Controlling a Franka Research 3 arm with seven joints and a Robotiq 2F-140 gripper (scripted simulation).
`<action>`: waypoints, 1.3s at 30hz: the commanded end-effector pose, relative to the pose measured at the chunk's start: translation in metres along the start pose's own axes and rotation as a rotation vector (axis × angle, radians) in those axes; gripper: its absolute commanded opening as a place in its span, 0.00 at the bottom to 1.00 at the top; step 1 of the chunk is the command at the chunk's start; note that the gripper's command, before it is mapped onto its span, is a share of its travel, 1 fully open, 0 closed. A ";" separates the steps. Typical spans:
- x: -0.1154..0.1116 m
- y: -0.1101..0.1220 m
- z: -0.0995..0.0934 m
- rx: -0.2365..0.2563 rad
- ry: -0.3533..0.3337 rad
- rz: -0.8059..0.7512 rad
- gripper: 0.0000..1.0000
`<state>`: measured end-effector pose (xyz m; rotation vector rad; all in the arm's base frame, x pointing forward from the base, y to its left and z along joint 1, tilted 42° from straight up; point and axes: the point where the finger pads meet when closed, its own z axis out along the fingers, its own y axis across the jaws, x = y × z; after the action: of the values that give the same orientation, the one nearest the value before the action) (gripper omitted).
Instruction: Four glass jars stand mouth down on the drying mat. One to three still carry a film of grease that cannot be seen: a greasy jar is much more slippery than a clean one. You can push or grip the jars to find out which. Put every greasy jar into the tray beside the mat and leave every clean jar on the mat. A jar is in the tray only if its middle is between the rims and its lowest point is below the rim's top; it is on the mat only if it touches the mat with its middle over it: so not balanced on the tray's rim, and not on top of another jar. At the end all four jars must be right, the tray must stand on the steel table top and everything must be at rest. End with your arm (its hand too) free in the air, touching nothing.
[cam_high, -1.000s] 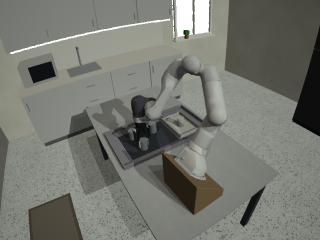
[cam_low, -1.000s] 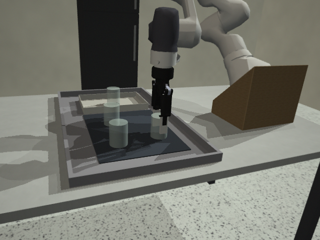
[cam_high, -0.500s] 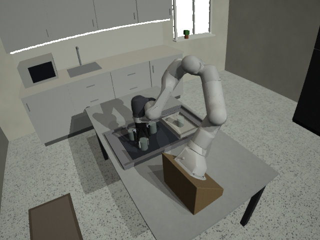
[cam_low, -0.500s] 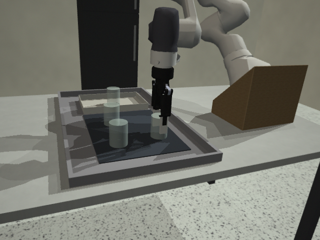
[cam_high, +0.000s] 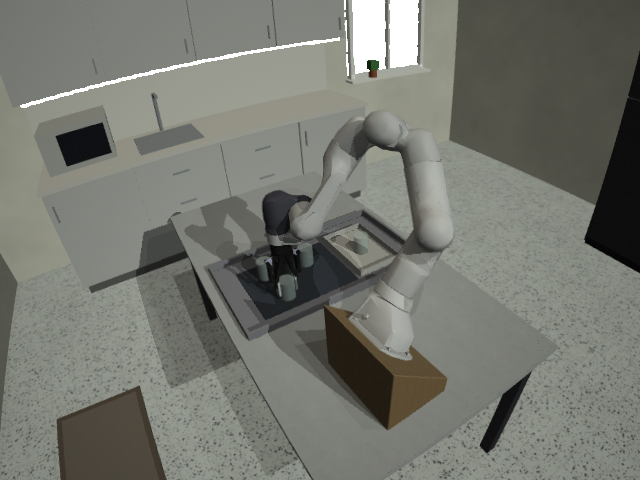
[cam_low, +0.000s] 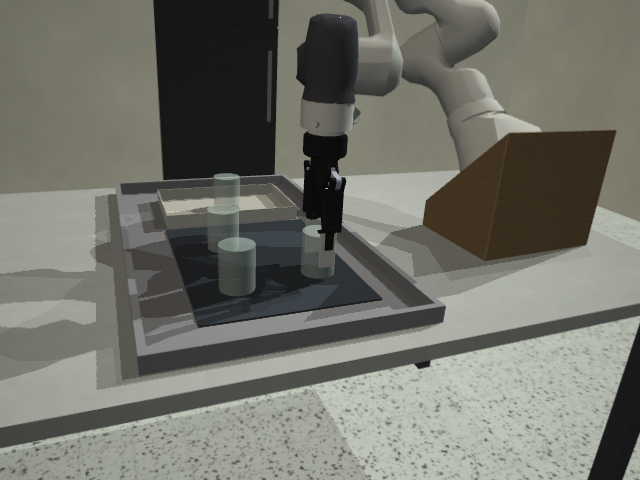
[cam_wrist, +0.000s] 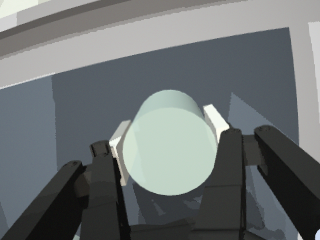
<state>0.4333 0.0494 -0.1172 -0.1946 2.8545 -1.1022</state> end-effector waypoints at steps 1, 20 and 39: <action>-0.001 0.001 -0.008 -0.001 -0.003 0.002 0.00; -0.001 0.001 -0.053 -0.001 -0.003 0.002 0.00; -0.001 0.001 -0.098 -0.001 -0.003 0.002 0.00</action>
<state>0.4249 0.1119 -0.0524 -0.1784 2.8497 -1.0805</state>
